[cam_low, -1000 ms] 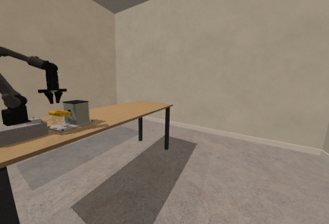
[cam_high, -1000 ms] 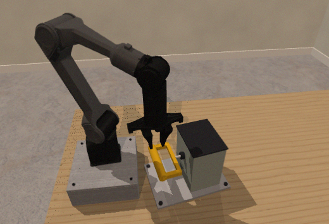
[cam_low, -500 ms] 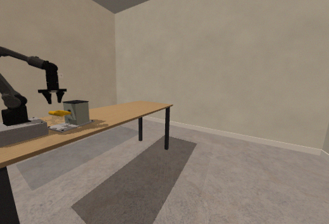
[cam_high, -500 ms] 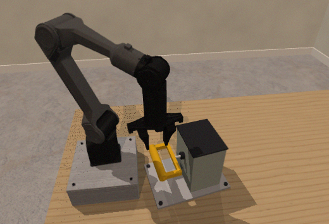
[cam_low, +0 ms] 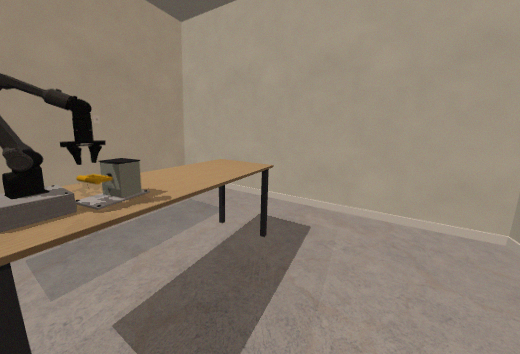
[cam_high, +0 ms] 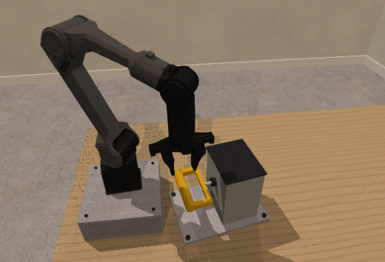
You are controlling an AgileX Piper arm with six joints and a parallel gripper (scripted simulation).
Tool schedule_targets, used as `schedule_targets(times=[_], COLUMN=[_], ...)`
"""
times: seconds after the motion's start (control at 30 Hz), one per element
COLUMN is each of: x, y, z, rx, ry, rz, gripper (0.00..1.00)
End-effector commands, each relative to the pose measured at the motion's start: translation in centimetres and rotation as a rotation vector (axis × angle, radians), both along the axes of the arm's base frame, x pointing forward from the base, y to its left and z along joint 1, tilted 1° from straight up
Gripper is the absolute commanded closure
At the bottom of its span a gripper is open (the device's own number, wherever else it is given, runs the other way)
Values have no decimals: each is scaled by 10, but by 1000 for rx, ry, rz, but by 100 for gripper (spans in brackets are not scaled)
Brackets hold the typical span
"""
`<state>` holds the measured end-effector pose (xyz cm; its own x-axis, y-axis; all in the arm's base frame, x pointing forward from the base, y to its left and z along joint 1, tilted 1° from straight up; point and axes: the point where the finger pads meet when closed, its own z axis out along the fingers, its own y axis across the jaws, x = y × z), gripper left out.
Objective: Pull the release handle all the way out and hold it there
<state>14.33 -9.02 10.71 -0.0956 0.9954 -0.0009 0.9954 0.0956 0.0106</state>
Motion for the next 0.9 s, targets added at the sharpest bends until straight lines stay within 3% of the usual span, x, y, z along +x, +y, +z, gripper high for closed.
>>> schedule_targets(times=[0.0,0.87], x=[0,0], y=[0,1], z=[-1,-26], rx=[1,2], ry=[2,5], rz=[-1,-1], gripper=[34,34])
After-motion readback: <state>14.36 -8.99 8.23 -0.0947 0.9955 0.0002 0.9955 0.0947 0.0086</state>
